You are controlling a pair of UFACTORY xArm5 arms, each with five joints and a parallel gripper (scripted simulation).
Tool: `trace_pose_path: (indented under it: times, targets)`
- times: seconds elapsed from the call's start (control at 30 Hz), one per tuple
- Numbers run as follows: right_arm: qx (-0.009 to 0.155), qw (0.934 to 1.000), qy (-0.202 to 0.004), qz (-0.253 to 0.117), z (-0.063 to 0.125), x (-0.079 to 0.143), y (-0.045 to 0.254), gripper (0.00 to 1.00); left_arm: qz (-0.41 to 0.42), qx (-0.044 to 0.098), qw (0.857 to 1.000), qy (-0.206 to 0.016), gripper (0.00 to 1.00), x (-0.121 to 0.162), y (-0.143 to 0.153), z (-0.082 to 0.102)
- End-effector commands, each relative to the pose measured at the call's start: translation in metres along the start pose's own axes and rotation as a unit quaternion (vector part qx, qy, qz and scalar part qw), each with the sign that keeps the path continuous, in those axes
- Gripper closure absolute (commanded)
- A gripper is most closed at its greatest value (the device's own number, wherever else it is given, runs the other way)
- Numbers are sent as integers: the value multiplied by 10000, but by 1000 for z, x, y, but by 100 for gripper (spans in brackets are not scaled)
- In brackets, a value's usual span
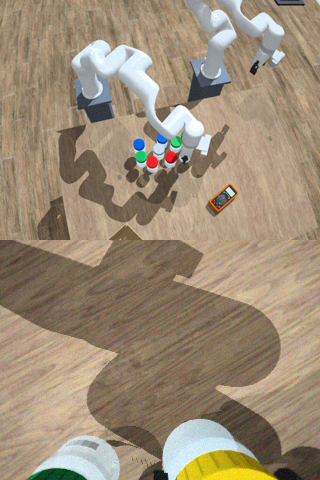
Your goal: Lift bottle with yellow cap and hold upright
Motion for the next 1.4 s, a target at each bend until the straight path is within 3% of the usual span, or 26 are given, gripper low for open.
trace_pose_path:
  times: [0.0,0.53,1.37]
  targets:
    - [5,10000,23,0,12,-1,0,45,0,-4,10000,20,0,0,0,1]
    - [5,10000,23,0,40,-1,0,45,0,-4,10000,20,0,0,0,1]
    - [5,10000,22,0,40,-1,0,45,0,-4,10000,20,0,0,0,1]
Point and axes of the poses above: on each arm, the point where the finger pads meet when closed, its own z axis back along the fingers, its own y axis across the jaws, x = y × z, the point moved 9 cm from there along z, back along the fingers, and after that the axes turned 11 degrees about -z, right-handed, at the moved point
